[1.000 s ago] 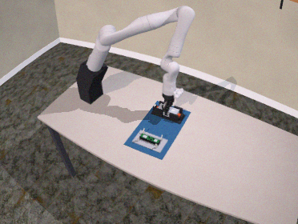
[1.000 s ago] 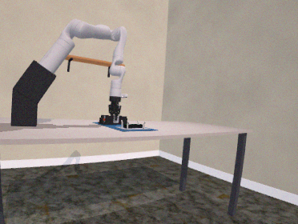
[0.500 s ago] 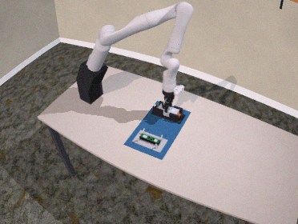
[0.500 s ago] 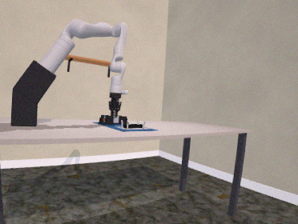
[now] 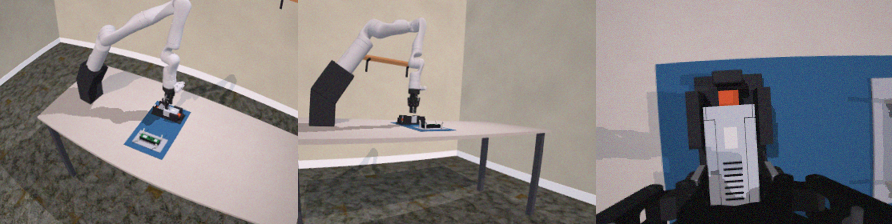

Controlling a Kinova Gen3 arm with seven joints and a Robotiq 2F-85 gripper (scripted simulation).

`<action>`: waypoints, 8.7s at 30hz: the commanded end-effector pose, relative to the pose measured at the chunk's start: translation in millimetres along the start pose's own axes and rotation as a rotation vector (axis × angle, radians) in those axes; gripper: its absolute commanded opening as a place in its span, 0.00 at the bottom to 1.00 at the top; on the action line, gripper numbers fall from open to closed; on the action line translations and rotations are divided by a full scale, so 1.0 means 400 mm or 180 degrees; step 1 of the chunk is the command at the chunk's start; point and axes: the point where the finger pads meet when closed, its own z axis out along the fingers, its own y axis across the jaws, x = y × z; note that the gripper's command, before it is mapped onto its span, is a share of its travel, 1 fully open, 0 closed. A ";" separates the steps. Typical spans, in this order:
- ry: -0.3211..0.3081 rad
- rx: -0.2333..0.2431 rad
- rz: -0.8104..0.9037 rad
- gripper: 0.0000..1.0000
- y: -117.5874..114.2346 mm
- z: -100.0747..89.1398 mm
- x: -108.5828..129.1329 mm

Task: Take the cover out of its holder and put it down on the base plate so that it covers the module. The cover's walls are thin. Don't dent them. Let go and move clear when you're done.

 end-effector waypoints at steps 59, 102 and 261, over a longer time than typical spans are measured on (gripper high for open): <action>0.0002 0.0002 0.0001 1.00 0.000 -0.001 0.001; -0.0014 0.0011 -0.0038 1.00 -0.012 0.118 -0.007; -0.0010 0.0010 -0.0024 0.00 -0.006 0.016 -0.002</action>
